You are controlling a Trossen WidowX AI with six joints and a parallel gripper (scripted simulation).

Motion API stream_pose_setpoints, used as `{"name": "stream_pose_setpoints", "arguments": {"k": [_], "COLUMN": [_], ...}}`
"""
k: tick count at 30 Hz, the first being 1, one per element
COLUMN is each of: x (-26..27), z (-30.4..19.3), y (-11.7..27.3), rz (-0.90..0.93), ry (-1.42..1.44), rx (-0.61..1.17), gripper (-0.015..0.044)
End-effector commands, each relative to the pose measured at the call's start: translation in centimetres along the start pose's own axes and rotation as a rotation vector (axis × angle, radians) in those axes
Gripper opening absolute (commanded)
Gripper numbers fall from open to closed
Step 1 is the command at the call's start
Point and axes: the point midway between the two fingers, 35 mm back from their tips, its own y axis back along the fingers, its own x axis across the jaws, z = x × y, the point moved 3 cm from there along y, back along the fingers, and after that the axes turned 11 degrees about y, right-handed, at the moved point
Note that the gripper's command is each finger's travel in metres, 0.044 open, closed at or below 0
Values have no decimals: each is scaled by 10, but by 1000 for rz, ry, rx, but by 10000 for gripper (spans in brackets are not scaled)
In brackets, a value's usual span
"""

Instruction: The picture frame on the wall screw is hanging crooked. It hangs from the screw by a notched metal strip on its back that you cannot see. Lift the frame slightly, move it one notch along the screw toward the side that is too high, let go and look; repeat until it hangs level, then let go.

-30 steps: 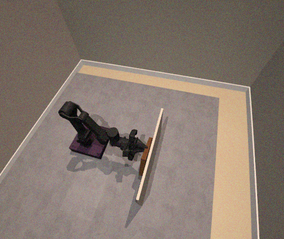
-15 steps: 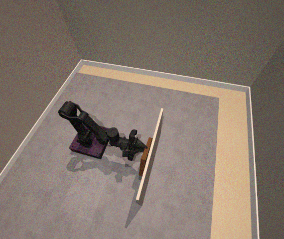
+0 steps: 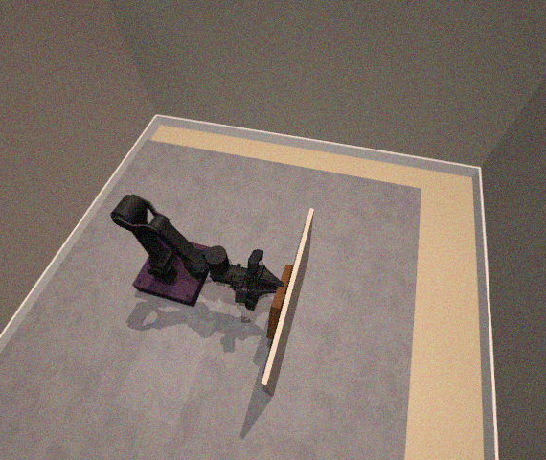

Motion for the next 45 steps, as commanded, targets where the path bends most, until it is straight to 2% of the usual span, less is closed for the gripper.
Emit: {"name": "stream_pose_setpoints", "arguments": {"k": [1, 45], "x": [4, -6], "z": [5, 3], "y": [-1, -1], "rz": [12, 6], "ry": [2, 3], "rx": [-14, -15], "gripper": [0, 0]}}
